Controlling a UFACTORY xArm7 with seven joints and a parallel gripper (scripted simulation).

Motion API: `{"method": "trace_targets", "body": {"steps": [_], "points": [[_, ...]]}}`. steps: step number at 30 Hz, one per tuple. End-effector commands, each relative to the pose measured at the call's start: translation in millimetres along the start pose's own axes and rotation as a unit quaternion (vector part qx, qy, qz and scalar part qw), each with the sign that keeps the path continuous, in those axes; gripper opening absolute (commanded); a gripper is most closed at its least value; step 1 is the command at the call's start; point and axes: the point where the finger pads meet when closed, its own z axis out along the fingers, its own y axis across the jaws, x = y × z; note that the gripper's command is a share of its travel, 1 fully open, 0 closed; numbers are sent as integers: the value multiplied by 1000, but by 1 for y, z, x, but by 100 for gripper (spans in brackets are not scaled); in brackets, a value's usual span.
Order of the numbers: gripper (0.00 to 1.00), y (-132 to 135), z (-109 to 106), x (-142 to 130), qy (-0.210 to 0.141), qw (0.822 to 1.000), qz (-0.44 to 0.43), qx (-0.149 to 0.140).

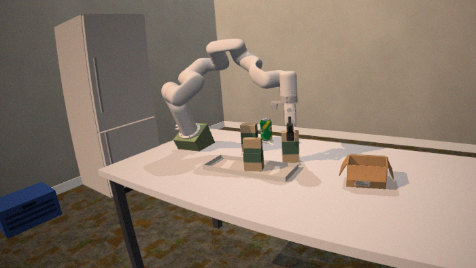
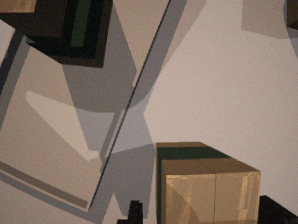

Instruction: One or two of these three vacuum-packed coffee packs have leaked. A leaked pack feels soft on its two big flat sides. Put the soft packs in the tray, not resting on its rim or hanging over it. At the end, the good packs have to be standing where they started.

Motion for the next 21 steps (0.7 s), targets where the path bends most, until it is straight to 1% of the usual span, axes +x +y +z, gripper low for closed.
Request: {"method": "trace_targets", "body": {"steps": [1, 7, 21], "points": [[84, 0, 5, -1, -2, 1000, 0, 1], [84, 0, 10, -1, -2, 1000, 0, 1], [84, 0, 10, -1, -2, 1000, 0, 1]]}}
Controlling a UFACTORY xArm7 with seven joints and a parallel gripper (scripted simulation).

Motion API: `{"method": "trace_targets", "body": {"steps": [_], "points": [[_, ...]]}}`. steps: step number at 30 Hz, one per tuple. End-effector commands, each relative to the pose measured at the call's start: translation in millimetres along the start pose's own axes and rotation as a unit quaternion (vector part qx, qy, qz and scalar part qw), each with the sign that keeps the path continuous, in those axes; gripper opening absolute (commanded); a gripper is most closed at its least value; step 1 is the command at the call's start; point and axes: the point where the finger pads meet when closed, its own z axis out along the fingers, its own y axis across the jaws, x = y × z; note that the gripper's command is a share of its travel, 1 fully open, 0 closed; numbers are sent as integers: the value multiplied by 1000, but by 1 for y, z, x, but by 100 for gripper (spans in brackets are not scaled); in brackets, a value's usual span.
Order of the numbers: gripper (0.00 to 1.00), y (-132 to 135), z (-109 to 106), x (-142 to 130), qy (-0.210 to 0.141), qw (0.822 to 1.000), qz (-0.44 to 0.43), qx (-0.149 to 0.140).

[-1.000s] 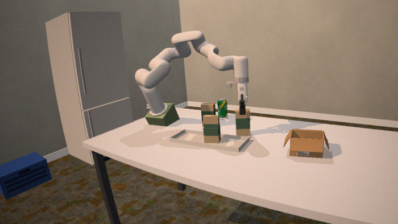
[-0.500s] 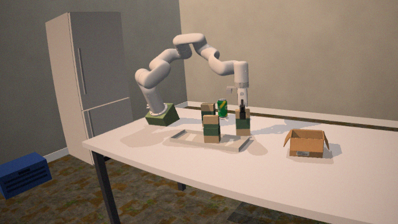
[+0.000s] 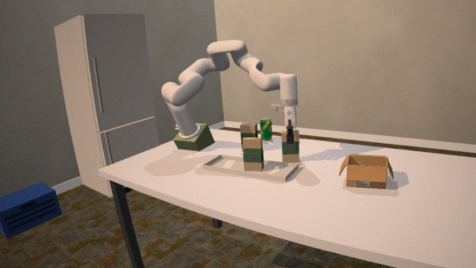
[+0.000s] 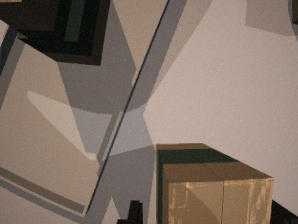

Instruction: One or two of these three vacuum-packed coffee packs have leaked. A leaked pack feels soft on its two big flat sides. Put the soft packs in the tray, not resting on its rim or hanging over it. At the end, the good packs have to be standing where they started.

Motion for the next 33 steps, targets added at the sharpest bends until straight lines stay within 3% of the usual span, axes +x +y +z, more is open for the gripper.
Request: {"method": "trace_targets", "body": {"steps": [1, 2, 33], "points": [[84, 0, -2, -1, -2, 1000, 0, 1], [24, 0, -2, -1, -2, 1000, 0, 1], [24, 0, -2, -1, -2, 1000, 0, 1]]}}
